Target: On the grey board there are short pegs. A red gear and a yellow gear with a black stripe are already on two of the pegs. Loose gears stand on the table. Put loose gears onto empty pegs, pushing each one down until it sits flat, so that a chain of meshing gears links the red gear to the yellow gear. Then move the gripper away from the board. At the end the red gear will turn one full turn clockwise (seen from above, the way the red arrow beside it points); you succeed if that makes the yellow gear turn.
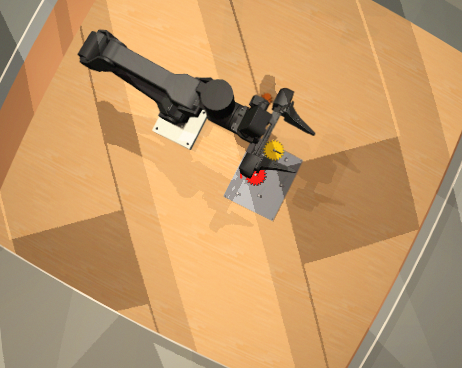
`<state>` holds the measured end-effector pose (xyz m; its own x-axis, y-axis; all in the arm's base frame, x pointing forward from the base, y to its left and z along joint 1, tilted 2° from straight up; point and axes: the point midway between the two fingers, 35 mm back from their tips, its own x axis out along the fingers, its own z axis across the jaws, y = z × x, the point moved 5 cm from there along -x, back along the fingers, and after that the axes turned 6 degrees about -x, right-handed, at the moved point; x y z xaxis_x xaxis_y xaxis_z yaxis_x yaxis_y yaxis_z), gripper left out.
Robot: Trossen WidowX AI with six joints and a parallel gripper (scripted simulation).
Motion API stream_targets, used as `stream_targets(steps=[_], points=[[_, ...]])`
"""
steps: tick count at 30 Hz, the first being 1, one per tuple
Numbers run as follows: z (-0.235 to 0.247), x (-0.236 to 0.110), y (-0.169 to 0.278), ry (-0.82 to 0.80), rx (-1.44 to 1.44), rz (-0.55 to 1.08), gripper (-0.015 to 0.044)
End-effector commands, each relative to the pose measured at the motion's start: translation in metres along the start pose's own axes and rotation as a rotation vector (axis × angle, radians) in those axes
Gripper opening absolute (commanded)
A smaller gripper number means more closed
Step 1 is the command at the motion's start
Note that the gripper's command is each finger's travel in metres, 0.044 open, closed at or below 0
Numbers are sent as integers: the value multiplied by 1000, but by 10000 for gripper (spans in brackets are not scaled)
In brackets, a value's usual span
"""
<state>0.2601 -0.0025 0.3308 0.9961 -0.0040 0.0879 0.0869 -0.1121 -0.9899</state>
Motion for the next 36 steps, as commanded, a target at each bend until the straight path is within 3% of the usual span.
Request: stream_targets(steps=[1,8,13,19,25,28,36], points=[[1,1,1,-6,10,10,426],[59,23,59,-148,372,438,440],[108,15,105,-133,594,832,440],[156,-12,147,47,722,1256,440],[190,-51,176,382,710,1576,440],[196,-62,181,496,685,1637,440],[192,-63,181,496,685,1637,440]])
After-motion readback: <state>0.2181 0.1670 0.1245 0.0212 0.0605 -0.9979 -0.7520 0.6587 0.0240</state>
